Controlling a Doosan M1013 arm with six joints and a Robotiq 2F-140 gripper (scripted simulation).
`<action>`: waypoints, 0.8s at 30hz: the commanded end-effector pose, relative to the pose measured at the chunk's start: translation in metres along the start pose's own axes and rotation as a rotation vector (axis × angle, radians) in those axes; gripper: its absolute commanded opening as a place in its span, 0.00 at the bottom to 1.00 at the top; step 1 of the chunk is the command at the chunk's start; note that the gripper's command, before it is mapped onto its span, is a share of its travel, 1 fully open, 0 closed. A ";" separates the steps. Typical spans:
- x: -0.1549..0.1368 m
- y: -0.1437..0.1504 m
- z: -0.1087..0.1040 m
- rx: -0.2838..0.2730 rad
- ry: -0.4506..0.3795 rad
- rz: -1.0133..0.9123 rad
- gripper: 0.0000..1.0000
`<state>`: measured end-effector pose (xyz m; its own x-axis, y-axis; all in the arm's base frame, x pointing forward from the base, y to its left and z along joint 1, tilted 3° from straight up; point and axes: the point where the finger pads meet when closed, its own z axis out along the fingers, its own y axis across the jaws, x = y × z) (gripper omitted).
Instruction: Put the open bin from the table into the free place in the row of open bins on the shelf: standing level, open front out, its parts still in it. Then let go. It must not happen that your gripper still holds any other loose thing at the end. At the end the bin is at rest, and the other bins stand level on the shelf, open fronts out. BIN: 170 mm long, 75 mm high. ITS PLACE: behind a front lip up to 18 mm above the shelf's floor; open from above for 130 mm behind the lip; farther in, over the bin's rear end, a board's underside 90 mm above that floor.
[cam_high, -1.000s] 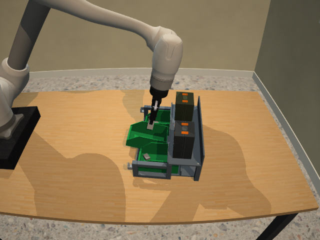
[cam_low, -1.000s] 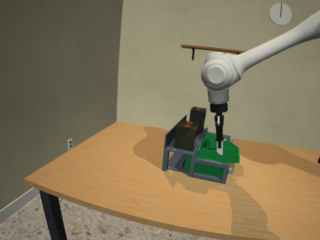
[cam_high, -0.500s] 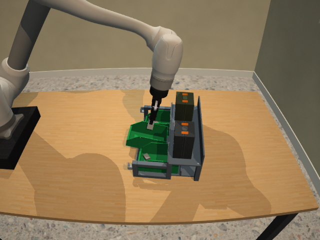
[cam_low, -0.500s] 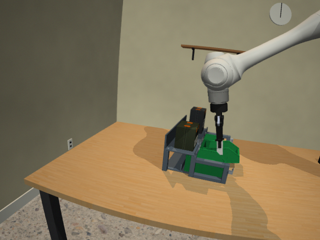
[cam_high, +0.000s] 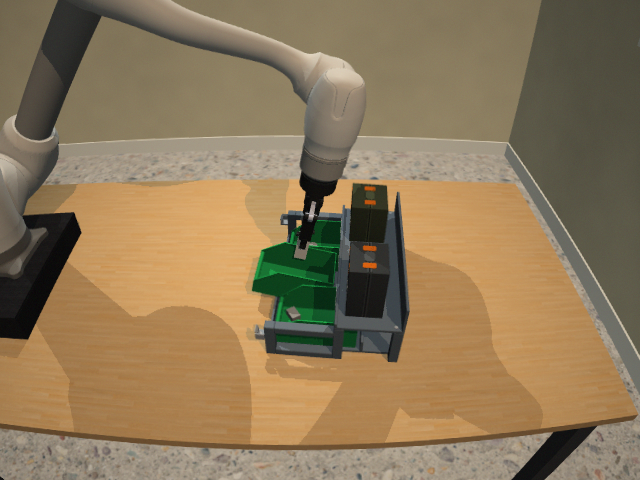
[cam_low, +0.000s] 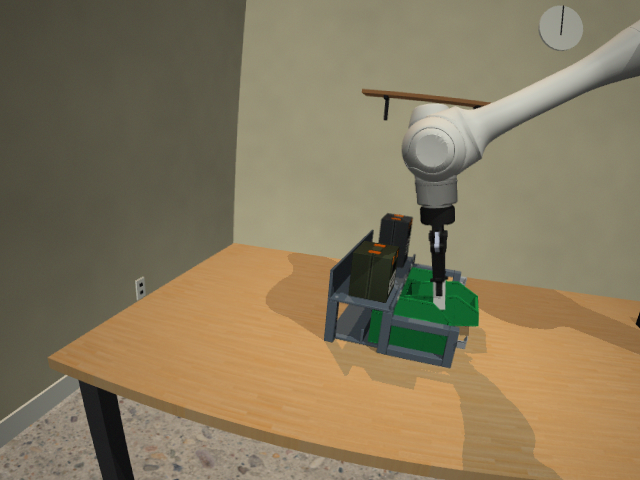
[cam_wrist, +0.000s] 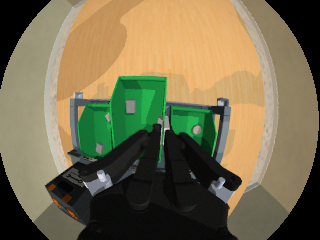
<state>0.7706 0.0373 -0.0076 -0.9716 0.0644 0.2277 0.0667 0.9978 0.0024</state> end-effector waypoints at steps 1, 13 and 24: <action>-0.004 -0.003 -0.001 0.001 -0.006 -0.003 0.00; -0.006 -0.003 -0.002 0.002 -0.008 -0.003 0.00; -0.006 -0.003 -0.002 0.002 -0.008 -0.003 0.00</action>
<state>0.7733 0.0369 -0.0075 -0.9724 0.0643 0.2245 0.0664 0.9978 0.0019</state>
